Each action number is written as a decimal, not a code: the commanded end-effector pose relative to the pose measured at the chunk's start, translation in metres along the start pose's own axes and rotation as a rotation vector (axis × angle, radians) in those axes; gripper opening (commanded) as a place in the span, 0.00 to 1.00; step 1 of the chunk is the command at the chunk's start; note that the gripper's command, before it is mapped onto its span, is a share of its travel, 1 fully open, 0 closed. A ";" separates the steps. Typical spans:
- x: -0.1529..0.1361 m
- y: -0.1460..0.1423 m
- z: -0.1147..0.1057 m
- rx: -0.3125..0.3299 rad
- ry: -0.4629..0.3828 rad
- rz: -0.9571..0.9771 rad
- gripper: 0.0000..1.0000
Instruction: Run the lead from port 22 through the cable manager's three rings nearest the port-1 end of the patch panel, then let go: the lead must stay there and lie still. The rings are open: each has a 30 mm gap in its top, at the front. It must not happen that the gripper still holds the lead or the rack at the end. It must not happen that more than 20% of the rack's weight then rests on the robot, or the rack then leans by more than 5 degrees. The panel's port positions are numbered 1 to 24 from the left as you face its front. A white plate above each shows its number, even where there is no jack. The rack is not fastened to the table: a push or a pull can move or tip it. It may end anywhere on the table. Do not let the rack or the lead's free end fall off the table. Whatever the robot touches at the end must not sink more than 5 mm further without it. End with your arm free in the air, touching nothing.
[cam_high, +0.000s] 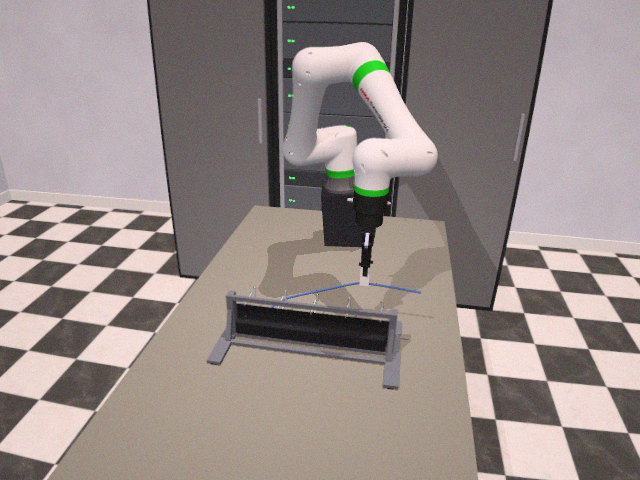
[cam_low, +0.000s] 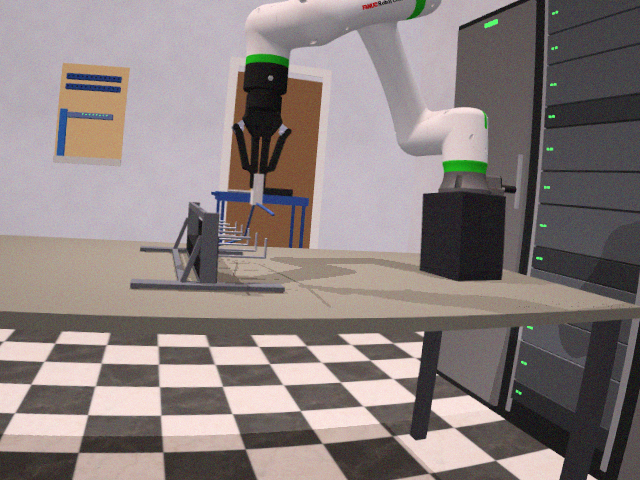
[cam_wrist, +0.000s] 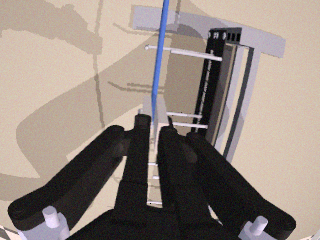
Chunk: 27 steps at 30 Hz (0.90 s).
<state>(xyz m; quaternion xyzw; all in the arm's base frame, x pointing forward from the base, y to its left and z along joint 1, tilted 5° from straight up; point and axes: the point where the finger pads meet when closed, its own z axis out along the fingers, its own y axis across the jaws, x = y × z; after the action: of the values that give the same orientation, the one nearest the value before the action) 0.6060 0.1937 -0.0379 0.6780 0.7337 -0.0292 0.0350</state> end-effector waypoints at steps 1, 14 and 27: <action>0.004 0.002 0.000 -0.007 0.007 -0.001 0.00; 0.004 0.002 0.014 -0.007 0.007 -0.001 0.00; 0.004 0.002 0.039 -0.007 0.007 -0.001 0.00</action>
<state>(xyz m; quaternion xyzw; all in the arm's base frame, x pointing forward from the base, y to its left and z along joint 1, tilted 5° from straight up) 0.6079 0.1949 -0.0730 0.6775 0.7343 -0.0249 0.0345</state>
